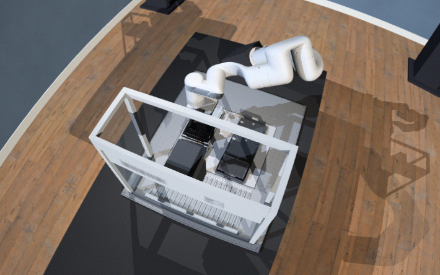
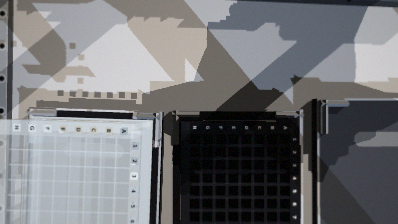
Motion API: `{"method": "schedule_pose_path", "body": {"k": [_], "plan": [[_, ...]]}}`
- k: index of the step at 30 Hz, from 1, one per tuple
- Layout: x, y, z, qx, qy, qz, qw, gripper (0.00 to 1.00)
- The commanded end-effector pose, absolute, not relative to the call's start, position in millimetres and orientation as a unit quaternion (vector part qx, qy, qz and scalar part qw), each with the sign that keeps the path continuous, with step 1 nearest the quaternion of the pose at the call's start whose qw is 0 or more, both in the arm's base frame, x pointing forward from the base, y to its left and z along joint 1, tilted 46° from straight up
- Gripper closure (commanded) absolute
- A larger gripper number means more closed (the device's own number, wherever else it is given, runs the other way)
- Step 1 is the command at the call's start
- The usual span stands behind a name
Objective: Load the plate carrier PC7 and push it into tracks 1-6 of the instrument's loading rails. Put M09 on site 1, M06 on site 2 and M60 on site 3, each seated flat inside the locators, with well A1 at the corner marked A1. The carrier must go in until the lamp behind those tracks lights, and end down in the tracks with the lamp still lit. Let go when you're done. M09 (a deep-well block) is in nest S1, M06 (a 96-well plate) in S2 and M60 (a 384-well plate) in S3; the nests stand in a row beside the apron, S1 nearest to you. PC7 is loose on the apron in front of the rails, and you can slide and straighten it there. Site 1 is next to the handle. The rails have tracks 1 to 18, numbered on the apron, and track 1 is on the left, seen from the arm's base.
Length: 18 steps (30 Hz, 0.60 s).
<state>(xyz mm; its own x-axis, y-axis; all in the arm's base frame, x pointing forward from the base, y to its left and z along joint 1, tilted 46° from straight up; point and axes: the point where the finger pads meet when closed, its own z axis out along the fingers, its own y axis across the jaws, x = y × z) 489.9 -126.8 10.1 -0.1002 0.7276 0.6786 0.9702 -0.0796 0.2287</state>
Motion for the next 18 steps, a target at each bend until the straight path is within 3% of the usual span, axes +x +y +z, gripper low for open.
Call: {"method": "schedule_pose_path", "body": {"k": [1,18], "plan": [[492,-125,7,-0.649,-0.655,-0.347,0.173,0.00],[497,-108,-10,-0.649,-0.655,-0.347,0.173,0.00]]}}
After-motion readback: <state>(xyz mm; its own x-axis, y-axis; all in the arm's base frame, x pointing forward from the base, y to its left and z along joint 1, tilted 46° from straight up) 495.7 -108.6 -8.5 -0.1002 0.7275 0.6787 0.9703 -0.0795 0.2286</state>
